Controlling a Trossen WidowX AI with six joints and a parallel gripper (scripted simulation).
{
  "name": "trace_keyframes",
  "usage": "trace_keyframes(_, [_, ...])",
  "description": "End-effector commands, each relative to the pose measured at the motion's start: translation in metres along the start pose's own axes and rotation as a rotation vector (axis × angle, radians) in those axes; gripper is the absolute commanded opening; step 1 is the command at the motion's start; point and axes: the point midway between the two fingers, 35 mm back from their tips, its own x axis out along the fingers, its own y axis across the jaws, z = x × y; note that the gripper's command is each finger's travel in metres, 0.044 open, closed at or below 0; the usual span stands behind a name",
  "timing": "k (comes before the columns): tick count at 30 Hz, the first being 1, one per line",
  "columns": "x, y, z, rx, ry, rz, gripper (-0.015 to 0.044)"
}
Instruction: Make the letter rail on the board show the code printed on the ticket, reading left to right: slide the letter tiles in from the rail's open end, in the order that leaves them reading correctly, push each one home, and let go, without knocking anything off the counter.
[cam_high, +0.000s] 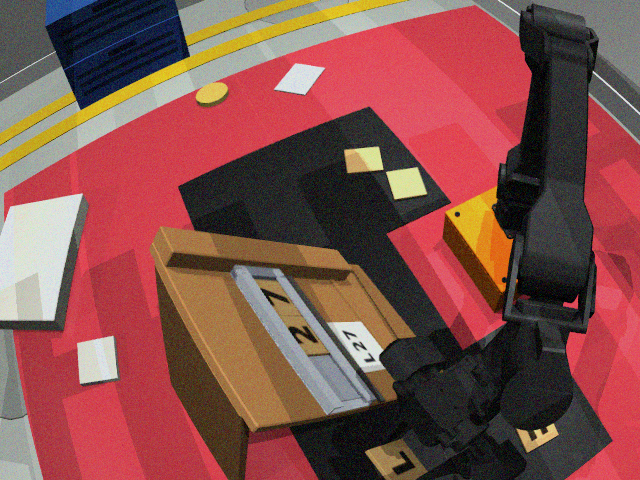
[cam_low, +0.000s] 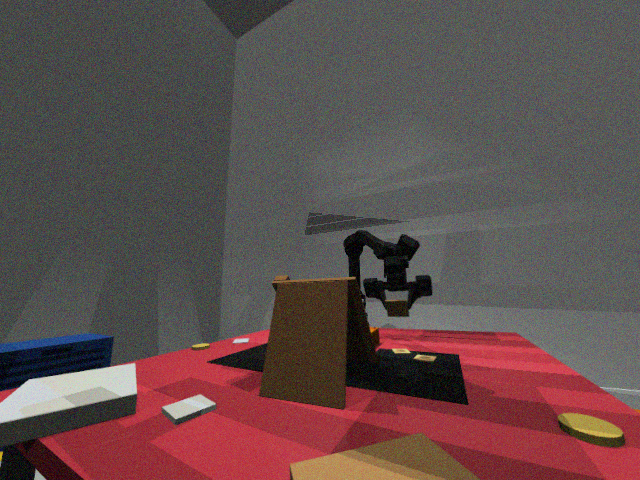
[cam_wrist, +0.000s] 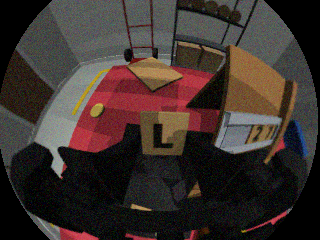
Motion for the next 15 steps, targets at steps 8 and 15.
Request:
trace_keyframes(8, [0.0012, -0.0068, -0.0028, -0.009, 0.005, 0.001, 0.0000])
trace_keyframes(15, [0.0013, -0.0102, -0.0027, -0.009, 0.005, 0.000, 0.0000])
